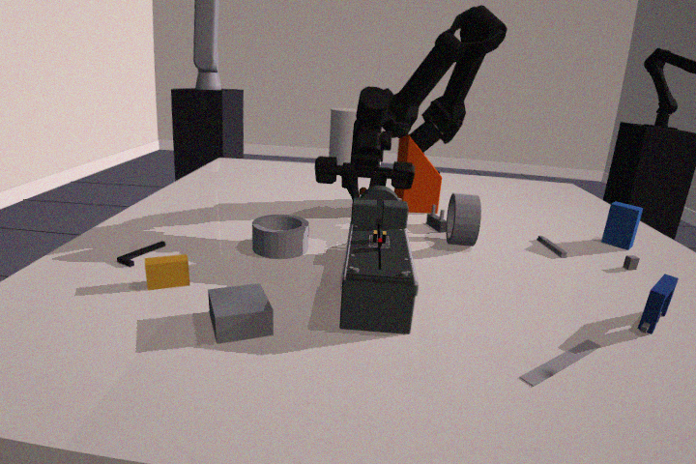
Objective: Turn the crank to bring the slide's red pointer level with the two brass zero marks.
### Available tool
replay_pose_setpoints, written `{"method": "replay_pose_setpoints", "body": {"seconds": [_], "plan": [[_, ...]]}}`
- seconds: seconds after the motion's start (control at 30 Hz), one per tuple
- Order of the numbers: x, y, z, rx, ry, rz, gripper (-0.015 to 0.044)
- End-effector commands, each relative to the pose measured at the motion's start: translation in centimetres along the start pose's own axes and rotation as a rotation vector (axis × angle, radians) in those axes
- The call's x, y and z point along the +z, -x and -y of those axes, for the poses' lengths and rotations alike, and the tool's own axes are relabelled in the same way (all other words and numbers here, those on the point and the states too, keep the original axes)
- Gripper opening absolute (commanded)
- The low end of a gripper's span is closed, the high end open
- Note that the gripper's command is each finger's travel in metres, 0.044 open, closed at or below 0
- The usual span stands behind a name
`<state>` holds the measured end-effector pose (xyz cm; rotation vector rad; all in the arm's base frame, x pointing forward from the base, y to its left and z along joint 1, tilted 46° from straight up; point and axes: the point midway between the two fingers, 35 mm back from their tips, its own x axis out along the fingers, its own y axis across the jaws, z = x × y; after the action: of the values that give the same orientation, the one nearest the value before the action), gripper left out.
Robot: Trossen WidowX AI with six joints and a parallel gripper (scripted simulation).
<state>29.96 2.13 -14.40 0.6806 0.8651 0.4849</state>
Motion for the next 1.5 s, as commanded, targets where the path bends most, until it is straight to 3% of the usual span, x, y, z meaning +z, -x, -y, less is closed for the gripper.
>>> {"method": "replay_pose_setpoints", "body": {"seconds": [0.0,1.47], "plan": [[-0.7,-0.7,0.2,-0.007,-0.008,-0.01,0.0],[-2.6,-2.7,-3.0,-0.005,-0.012,-0.011,0.0]]}}
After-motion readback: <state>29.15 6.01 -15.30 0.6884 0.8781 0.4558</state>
